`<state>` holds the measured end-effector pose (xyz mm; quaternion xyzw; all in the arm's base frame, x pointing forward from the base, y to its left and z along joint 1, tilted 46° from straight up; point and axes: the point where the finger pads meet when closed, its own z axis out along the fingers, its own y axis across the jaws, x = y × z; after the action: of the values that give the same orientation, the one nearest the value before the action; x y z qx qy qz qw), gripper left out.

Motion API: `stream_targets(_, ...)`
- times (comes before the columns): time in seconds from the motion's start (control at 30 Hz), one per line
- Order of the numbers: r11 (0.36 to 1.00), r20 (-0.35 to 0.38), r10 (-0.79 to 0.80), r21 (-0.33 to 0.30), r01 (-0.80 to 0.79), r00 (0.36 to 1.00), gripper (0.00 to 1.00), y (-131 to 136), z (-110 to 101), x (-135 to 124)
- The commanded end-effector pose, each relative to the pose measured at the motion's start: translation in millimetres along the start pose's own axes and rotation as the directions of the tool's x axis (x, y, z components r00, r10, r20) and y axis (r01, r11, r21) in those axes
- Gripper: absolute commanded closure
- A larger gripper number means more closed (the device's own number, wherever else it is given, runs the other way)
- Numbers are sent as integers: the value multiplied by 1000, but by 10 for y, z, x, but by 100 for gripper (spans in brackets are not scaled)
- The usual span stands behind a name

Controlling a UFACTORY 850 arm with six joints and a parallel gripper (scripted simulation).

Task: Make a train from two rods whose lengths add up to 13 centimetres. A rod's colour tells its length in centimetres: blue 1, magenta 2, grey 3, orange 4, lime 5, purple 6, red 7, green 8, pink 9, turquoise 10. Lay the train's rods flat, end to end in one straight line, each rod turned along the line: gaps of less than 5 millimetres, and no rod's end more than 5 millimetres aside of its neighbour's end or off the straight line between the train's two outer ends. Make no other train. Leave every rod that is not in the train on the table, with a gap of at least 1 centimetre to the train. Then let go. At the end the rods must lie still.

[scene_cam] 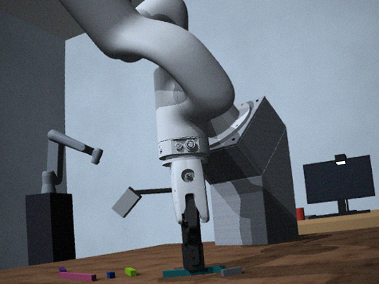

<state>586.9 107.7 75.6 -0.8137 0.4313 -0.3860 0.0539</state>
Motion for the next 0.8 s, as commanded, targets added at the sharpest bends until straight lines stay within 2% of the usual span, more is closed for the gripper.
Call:
stream_targets(0.0, 1000, 0, 0, 1, 0, 1000, 76, -4, 29, 0)
stream_targets(0.77, 1000, 0, 0, 1, 0, 1000, 76, -4, 82, 0)
